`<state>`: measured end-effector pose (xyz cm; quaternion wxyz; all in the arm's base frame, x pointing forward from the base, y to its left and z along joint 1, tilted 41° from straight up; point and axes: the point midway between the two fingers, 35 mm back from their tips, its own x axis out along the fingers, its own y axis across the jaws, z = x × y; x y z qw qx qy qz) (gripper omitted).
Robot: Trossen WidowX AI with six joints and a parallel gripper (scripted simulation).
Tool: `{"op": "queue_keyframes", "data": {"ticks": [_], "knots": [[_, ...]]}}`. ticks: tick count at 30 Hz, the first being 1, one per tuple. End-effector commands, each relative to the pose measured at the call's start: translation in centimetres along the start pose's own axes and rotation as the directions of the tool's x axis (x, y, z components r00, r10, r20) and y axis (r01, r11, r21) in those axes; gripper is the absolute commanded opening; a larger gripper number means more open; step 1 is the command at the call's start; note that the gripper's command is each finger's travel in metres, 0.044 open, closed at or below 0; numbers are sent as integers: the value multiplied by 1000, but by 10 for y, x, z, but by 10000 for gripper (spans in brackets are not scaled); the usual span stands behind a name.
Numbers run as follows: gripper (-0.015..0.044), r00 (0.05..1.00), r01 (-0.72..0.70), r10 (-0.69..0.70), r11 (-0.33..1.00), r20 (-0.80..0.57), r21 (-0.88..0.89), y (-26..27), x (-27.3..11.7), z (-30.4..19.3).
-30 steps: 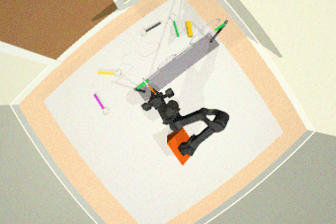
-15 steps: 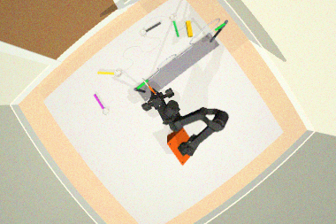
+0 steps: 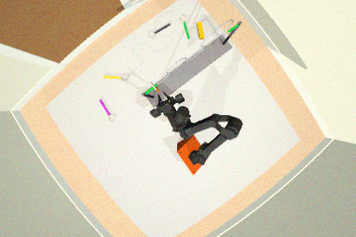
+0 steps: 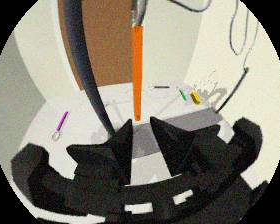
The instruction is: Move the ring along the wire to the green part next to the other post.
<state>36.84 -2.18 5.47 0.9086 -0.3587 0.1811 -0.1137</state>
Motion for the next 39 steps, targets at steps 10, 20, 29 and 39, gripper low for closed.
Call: {"op": "queue_keyframes", "data": {"ticks": [10, 20, 29, 39], "knots": [[160, 1000, -5, 5, 1000, -5, -4, 1, -41, -1], [160, 1000, -7, 7, 1000, -5, -5, 1, -49, -2], [160, 1000, -7, 7, 1000, -5, -5, 1, -49, -2], [160, 1000, -7, 7, 1000, -5, -5, 1, -49, -2]]}}
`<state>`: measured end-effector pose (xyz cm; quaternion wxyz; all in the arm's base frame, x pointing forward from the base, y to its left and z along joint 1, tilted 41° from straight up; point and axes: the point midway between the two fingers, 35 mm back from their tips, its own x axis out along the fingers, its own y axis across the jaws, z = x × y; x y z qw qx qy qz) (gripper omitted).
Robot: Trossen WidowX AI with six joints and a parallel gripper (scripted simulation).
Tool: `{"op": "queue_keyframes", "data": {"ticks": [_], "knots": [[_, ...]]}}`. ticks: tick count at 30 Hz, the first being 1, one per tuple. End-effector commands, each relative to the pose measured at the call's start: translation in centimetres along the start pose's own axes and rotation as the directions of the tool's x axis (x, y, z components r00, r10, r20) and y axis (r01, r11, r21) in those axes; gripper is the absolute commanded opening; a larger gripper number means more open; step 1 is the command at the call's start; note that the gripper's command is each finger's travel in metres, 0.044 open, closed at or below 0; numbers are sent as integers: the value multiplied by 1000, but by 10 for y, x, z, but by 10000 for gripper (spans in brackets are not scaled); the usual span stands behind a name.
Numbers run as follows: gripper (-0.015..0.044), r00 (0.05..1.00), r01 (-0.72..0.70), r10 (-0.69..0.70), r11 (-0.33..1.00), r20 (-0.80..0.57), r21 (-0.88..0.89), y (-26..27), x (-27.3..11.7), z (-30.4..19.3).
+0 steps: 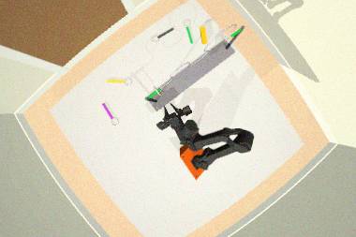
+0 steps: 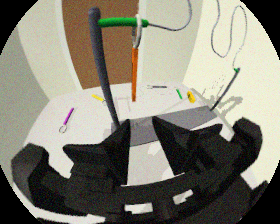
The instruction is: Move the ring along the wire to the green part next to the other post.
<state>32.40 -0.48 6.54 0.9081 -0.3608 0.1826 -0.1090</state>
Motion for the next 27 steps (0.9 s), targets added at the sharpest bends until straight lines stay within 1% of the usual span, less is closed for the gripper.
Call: {"op": "queue_keyframes", "data": {"ticks": [1, 5, 7, 13, 16, 27], "knots": [[160, 1000, 2, -2, 1000, -6, 1, 0, -1, -2], [160, 1000, 2, -2, 1000, -6, 1, 0, -1, -2], [213, 1000, -1, 1, 1000, -1, 0, 0, -5, 1], [370, 1000, -2, 2, 1000, -2, 0, 0, -46, 0], [440, 1000, -1, 1, 1000, -1, 0, 0, -50, 0], [440, 1000, -1, 1, 1000, -1, 0, 0, -50, 0]]}}
